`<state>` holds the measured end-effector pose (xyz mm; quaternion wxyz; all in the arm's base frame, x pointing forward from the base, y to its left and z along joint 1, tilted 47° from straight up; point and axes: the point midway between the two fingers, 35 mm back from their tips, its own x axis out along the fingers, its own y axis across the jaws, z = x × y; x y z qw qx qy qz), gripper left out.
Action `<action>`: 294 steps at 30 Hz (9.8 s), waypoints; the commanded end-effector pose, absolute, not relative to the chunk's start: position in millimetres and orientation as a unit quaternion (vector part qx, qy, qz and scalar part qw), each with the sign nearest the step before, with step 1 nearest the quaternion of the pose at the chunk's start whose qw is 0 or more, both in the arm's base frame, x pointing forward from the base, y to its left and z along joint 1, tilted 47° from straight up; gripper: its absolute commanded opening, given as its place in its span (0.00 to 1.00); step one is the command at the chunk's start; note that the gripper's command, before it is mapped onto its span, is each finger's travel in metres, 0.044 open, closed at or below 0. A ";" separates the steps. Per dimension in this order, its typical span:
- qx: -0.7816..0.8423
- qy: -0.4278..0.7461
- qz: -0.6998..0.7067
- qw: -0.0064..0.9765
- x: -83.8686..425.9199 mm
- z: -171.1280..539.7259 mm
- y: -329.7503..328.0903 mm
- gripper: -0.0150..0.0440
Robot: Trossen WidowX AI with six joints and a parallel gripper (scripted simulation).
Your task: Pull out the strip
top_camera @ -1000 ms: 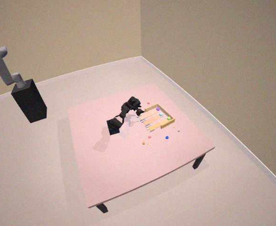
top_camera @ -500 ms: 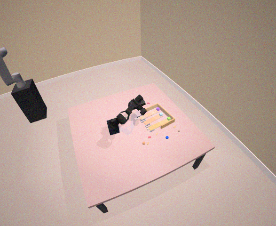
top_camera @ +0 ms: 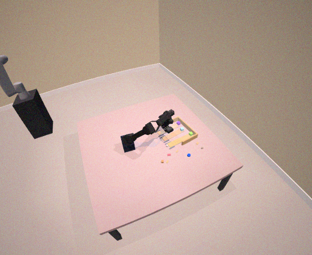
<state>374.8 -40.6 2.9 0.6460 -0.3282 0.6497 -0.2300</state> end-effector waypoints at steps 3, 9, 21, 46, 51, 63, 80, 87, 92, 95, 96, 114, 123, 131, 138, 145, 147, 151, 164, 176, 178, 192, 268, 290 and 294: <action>-0.310 0.692 -0.240 0.606 374.6 -4.3 -51.4 0.25; -0.310 0.692 -0.240 0.606 374.6 -8.0 -55.3 0.25; -0.310 0.692 -0.240 0.606 373.9 -21.7 -69.9 0.25; -0.311 0.692 -0.241 0.605 367.5 -47.2 -101.6 0.25; -0.311 0.692 -0.241 0.605 366.5 -49.5 -104.8 0.25; -0.311 0.692 -0.241 0.605 366.5 -49.6 -104.9 0.25; -0.311 0.692 -0.241 0.605 366.4 -50.5 -105.8 0.25; -0.311 0.692 -0.241 0.605 366.4 -50.9 -106.4 0.25; -0.311 0.692 -0.241 0.605 366.3 -51.3 -106.7 0.25; -0.311 0.692 -0.241 0.605 366.3 -51.5 -106.9 0.25; -0.311 0.692 -0.241 0.605 366.3 -51.6 -107.0 0.25; -0.311 0.693 -0.241 0.605 343.1 -49.8 -107.3 0.25; -0.311 0.693 -0.241 0.604 329.1 -48.4 -107.9 0.25; -0.311 0.693 -0.241 0.604 317.0 -47.3 -108.5 0.25; -0.311 0.693 -0.241 0.604 306.8 -46.2 -109.0 0.25; -0.311 0.693 -0.241 0.604 295.8 -45.1 -109.5 0.25; -0.312 0.693 -0.241 0.604 292.8 -44.7 -109.6 0.25; -0.312 0.693 -0.241 0.604 286.8 -44.0 -109.8 0.25; -0.312 0.694 -0.240 0.603 268.0 -41.6 -110.3 0.25; -0.312 0.694 -0.240 0.603 250.0 -39.3 -110.7 0.25; -0.312 0.694 -0.240 0.603 246.9 -38.9 -110.8 0.25; -0.312 0.694 -0.240 0.602 226.2 -36.1 -111.3 0.25; -0.257 0.671 -0.300 0.628 227.7 -3.1 -80.0 0.52; -0.256 0.669 -0.300 0.629 312.5 -6.9 -73.7 1.00; -0.256 0.669 -0.300 0.630 328.0 -7.6 -72.2 1.00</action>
